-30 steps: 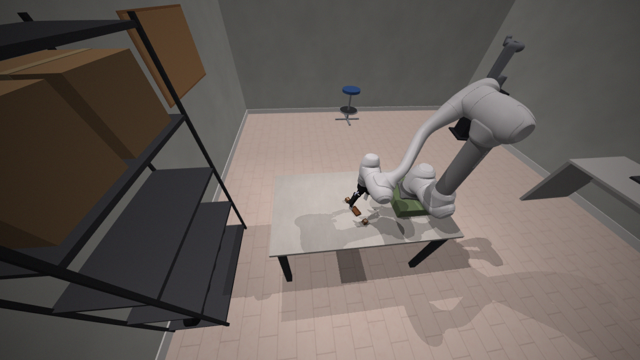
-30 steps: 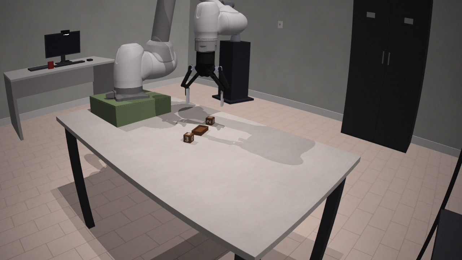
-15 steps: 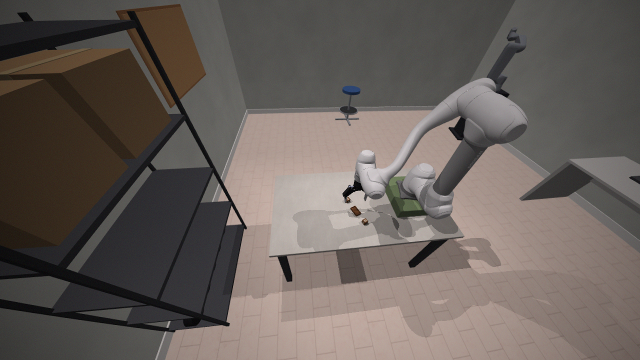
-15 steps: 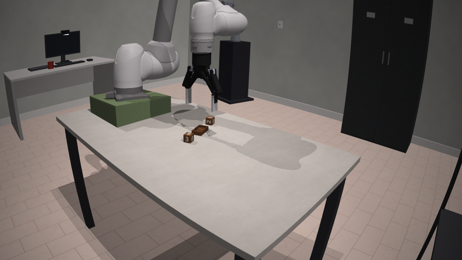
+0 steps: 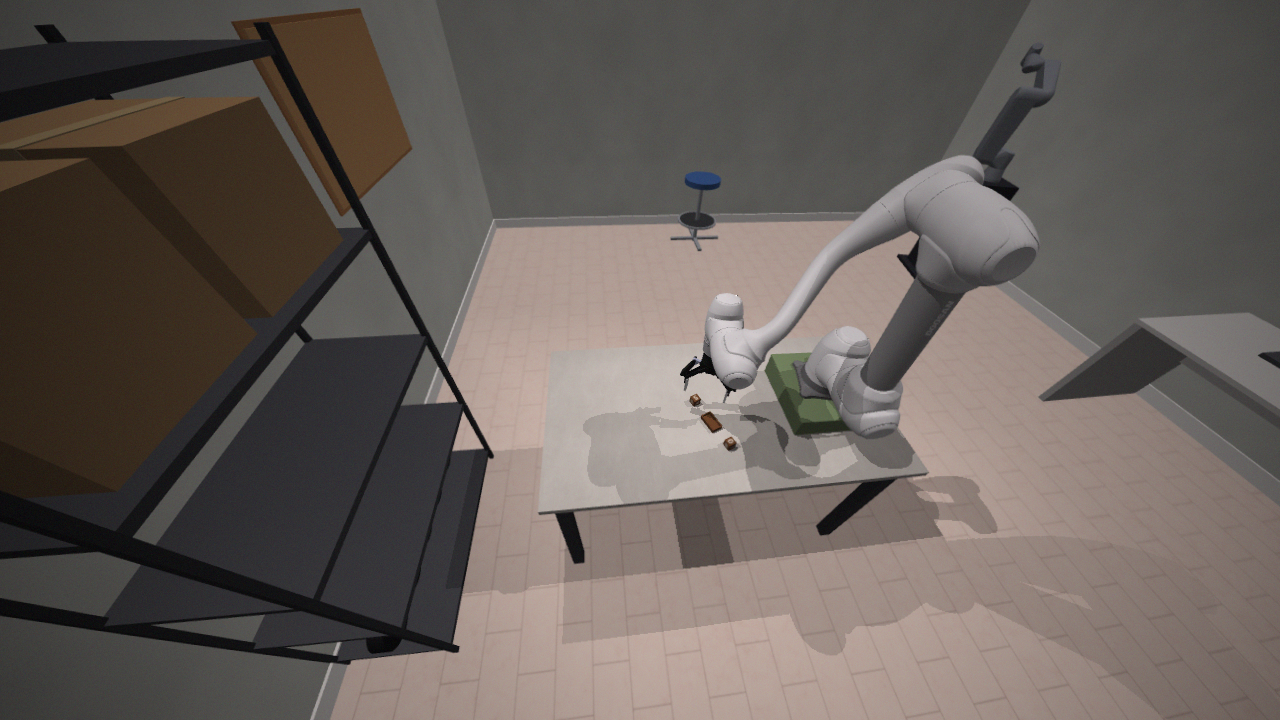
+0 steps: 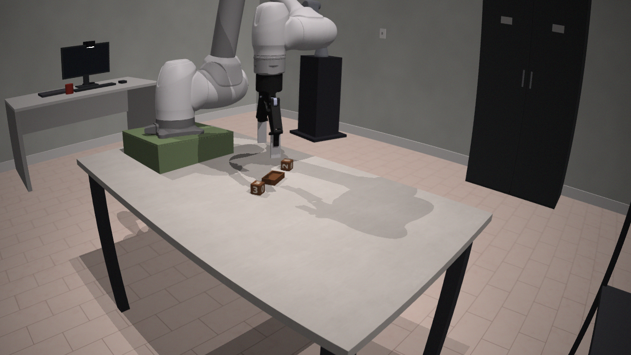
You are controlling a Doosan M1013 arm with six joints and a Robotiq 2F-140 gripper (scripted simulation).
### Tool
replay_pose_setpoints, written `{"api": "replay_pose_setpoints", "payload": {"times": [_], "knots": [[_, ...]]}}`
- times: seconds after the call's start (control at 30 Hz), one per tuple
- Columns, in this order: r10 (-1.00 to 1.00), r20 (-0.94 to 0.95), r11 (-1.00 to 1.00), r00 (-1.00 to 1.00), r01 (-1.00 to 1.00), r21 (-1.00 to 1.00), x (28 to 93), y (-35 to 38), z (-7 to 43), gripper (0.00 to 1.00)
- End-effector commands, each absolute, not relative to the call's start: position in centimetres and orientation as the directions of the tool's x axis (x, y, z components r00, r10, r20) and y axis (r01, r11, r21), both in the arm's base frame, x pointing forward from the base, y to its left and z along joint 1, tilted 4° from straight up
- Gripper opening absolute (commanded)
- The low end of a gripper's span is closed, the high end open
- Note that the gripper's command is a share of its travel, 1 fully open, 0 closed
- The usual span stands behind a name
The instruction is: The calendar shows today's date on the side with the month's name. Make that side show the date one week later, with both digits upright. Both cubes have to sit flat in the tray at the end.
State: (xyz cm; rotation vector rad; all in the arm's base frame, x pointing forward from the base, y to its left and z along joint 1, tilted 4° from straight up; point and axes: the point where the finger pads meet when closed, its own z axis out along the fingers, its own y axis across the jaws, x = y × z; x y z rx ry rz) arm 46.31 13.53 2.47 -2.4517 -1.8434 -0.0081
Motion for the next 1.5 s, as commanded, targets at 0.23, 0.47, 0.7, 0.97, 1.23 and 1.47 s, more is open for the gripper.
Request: {"api": "replay_pose_setpoints", "payload": {"times": [0.23, 0.47, 0.7, 0.97, 1.23, 1.47], "knots": [[0.762, 0.013, -0.645, 0.647, 0.761, -0.064, 47.6, 10.7, 2.1, 1.0], [0.639, 0.002, -0.768, 0.77, 0.637, -0.066, 48.1, 9.6, 2.0, 1.0], [0.549, -0.005, -0.834, 0.836, 0.548, -0.066, 48.3, 8.8, 1.9, 1.0], [0.549, -0.005, -0.834, 0.836, 0.548, -0.066, 48.3, 8.8, 1.9, 0.36], [0.549, -0.005, -0.834, 0.836, 0.548, -0.066, 48.3, 8.8, 1.9, 0.36], [0.549, -0.005, -0.834, 0.836, 0.548, -0.066, 48.3, 8.8, 1.9, 0.36]]}}
